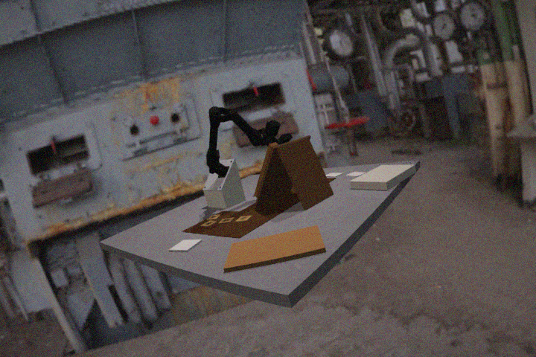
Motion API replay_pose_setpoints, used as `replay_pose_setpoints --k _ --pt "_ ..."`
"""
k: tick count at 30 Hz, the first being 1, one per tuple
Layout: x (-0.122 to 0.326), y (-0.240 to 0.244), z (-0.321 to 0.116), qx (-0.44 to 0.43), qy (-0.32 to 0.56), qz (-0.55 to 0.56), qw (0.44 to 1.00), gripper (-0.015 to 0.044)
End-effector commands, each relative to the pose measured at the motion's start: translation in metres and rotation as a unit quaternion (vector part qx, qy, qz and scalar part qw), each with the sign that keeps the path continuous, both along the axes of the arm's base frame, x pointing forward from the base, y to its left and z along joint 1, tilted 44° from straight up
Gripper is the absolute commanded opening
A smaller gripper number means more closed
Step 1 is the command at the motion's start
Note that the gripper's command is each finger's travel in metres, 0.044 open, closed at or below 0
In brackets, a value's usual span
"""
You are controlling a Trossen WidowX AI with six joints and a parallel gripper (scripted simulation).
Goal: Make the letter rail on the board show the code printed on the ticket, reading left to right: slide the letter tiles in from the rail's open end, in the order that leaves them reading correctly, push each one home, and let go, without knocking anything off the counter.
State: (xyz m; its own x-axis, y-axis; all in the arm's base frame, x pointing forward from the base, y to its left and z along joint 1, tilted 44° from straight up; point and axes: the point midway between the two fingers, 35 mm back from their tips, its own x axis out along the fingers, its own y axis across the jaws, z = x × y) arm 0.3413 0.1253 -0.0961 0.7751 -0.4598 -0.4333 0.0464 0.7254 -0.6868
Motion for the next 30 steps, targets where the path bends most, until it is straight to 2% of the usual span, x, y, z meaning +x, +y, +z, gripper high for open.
replay_pose_setpoints --k 1,30 --pt "0.001 -0.001 0.005 0.0 -0.001 0.002 1.0 0.0" --pt "0.001 -0.014 0.02 0.0 0.0 0.002 1.0 0.0"
